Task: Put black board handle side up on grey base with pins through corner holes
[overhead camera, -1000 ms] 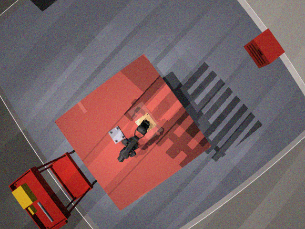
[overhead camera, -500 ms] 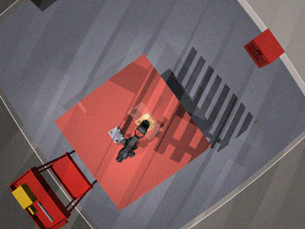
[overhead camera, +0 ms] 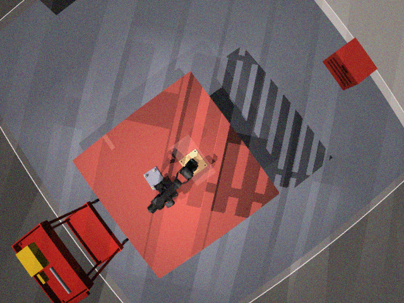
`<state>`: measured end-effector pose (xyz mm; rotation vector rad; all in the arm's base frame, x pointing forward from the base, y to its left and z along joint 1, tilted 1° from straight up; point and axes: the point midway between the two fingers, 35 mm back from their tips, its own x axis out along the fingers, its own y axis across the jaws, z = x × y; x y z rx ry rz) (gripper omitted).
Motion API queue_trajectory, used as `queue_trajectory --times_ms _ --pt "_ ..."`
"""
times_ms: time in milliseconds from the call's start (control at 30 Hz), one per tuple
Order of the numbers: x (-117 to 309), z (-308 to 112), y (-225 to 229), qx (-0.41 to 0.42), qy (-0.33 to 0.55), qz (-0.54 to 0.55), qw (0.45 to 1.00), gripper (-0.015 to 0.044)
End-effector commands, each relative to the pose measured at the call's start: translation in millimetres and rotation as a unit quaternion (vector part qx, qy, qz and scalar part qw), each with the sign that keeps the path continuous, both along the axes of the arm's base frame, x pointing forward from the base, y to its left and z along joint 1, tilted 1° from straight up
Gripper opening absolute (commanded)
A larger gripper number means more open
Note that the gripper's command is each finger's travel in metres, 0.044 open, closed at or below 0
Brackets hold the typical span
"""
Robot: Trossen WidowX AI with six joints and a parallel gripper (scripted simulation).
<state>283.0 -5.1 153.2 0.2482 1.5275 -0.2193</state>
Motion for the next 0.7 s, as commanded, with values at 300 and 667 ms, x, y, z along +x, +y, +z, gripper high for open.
queue_trajectory --times_ms 300,667 --pt "13 1 -28 0.000 0.001 0.005 1.000 0.0000" --pt "20 1 -53 -0.001 0.001 0.007 1.000 0.0000"
